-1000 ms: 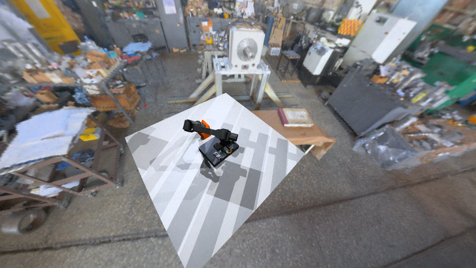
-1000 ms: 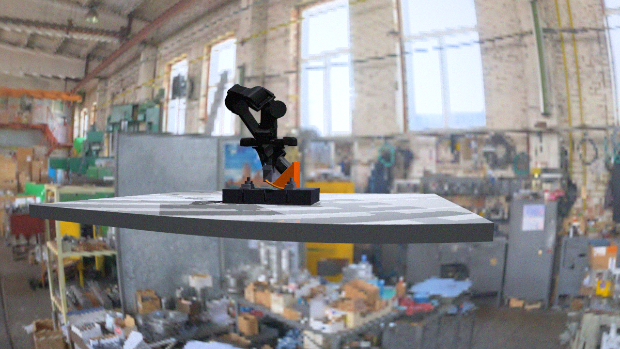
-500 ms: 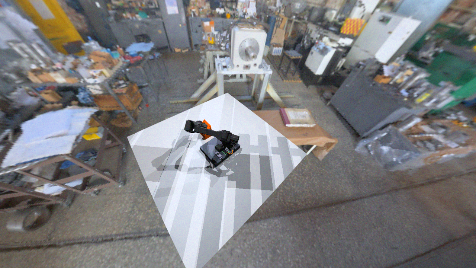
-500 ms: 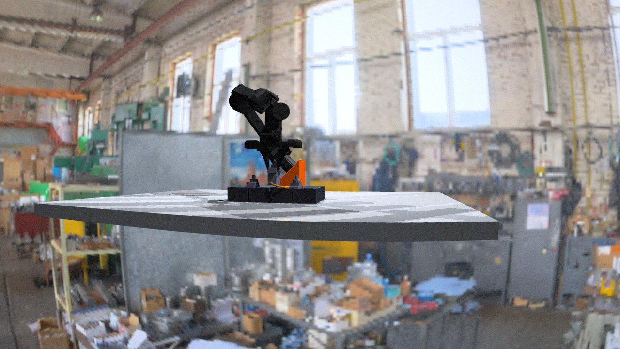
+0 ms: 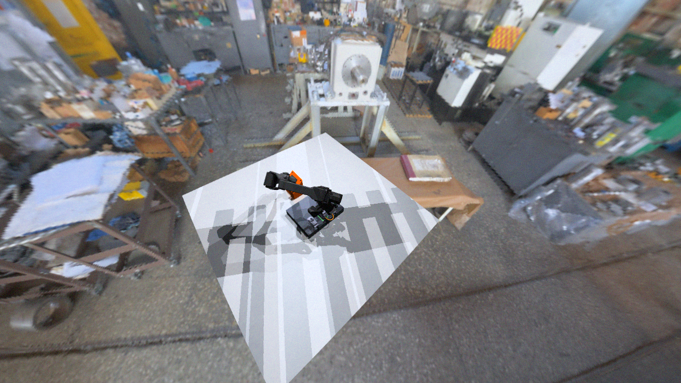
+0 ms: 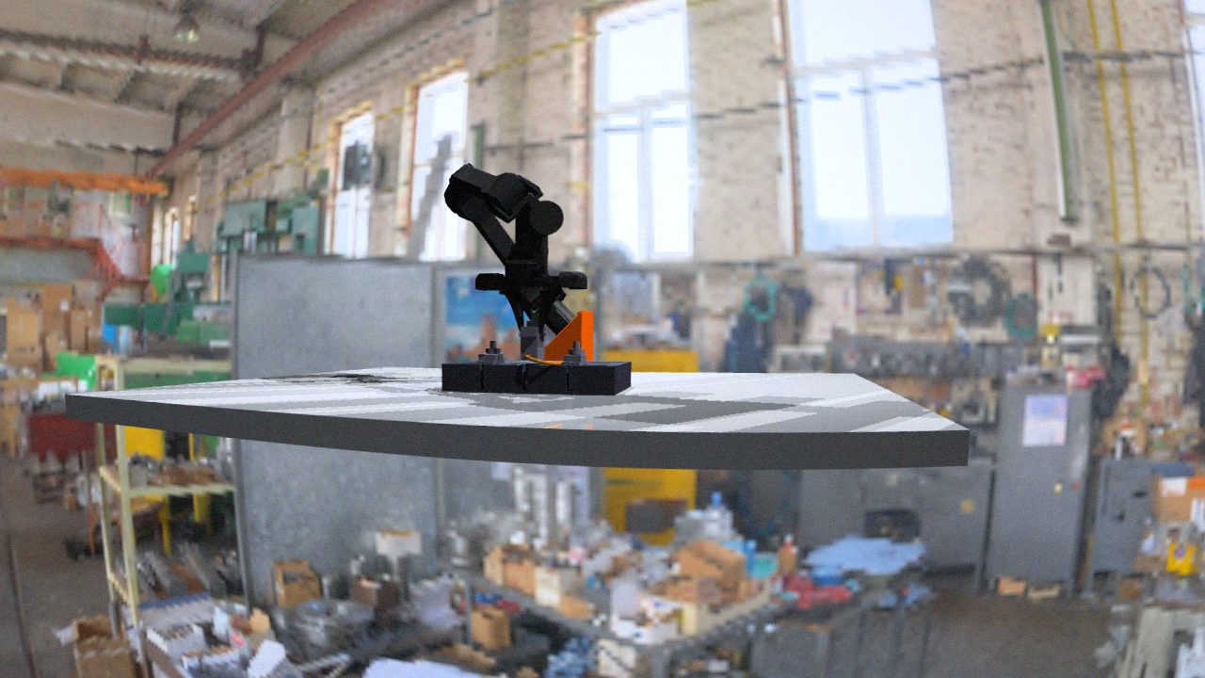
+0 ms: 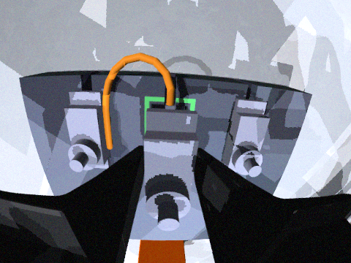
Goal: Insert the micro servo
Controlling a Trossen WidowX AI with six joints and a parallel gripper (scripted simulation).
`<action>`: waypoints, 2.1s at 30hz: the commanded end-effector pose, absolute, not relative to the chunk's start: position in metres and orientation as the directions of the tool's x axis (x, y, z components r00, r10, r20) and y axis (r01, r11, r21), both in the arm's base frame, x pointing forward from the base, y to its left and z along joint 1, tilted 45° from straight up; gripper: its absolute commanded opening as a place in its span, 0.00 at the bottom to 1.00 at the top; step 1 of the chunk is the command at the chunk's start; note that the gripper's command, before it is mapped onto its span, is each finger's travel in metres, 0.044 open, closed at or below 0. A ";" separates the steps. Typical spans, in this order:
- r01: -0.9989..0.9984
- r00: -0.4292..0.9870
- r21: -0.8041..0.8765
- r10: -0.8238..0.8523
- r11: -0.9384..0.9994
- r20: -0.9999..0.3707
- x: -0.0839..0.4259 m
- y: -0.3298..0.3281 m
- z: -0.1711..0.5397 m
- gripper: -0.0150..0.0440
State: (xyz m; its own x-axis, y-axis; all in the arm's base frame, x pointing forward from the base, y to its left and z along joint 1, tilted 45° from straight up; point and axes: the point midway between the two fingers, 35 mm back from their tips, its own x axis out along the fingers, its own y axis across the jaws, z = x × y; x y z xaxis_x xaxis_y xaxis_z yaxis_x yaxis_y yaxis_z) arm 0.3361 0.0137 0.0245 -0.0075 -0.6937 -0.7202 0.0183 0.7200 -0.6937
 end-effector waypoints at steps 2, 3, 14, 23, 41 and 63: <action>0.012 -0.007 -0.697 -0.697 0.717 -0.717 0.335 0.010 0.022 0.25; 0.012 -0.007 -0.697 -0.697 0.717 -0.717 0.335 0.010 0.021 0.25; 0.012 -0.007 -0.698 -0.698 0.716 -0.716 0.335 0.004 0.016 0.25; 0.012 -0.007 -0.698 -0.698 0.716 -0.716 0.335 -0.001 0.011 0.25; 0.012 -0.007 -0.698 -0.698 0.716 -0.716 0.335 -0.010 0.001 0.25; 0.012 -0.007 -0.699 -0.699 0.715 -0.715 0.335 -0.021 -0.010 0.25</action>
